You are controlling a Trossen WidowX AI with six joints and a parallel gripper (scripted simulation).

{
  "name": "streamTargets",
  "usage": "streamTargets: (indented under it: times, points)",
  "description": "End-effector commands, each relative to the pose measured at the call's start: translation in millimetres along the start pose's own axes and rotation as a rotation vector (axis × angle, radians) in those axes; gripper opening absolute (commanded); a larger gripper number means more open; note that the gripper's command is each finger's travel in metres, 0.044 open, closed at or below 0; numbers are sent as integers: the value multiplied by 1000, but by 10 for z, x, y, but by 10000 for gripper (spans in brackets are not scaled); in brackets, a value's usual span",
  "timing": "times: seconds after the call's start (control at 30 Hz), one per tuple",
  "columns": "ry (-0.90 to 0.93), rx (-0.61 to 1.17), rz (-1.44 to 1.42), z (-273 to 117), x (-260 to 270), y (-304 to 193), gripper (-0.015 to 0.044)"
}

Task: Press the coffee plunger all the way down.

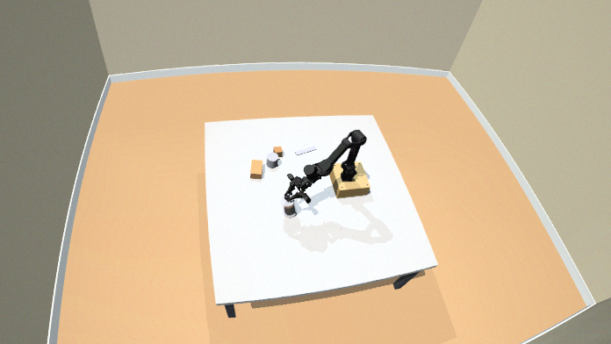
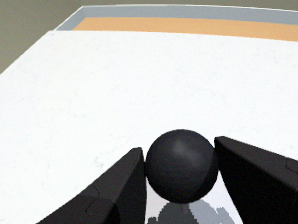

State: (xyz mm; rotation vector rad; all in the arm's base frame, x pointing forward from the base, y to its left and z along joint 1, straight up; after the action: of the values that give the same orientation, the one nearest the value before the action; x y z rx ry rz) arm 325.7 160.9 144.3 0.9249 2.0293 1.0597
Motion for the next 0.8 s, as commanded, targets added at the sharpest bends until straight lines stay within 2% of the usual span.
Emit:
streamTargets:
  times: [0.0,0.77]
  points:
    - [5,21,-2,32,13,-46,126]
    - [4,21,-2,62,8,-21,126]
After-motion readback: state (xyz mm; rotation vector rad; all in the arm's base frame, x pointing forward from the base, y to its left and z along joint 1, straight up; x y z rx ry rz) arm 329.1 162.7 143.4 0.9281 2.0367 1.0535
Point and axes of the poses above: the point midway between the two fingers, 35 mm back from their tips, its own z axis out along the fingers, its own x axis across the jaws, y = z × x, the point moved 6 cm from there along -z, back along the fingers, and after that the axes turned 15 degrees about -z, right-handed, at the moved point
